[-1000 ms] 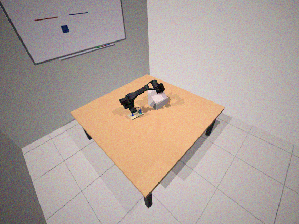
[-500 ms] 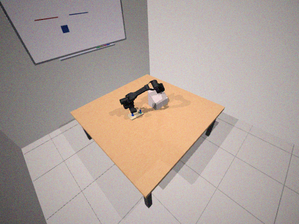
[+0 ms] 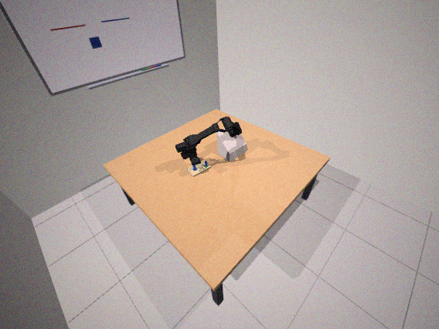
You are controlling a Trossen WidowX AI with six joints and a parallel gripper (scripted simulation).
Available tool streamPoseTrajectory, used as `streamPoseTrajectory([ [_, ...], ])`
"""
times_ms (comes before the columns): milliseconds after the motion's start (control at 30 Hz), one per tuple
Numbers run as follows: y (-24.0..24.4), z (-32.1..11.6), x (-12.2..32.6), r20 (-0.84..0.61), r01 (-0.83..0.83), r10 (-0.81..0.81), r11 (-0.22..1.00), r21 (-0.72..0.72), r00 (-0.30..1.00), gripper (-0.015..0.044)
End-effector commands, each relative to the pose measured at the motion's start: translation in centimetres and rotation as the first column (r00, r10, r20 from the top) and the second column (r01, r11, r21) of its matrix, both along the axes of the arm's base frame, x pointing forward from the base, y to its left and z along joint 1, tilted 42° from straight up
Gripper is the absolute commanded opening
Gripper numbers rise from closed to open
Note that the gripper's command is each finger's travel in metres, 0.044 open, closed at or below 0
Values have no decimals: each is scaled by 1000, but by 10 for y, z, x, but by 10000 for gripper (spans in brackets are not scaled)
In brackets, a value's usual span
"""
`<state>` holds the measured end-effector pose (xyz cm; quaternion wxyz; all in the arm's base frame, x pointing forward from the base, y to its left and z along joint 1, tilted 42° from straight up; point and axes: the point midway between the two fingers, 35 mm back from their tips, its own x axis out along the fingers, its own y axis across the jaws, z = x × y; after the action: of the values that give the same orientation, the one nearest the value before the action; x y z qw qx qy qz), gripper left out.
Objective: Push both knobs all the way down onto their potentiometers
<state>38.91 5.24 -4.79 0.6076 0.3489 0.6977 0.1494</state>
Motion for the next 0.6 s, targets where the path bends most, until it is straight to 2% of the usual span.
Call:
streamPoseTrajectory([
  [0, -4, 7, 3, 15, 0, 0, 1000, 0, 1000, 0],
  [33, -4, 7, 3, 15, 0, 0, 1000, 0, 1000, 0],
  [333, -2, 2, -1, 1, 2, -2, 1000, 0, 1000, 236],
  [567, -20, 14, -70, 4, 2, -2, 1000, -4, 1000, 420],
])
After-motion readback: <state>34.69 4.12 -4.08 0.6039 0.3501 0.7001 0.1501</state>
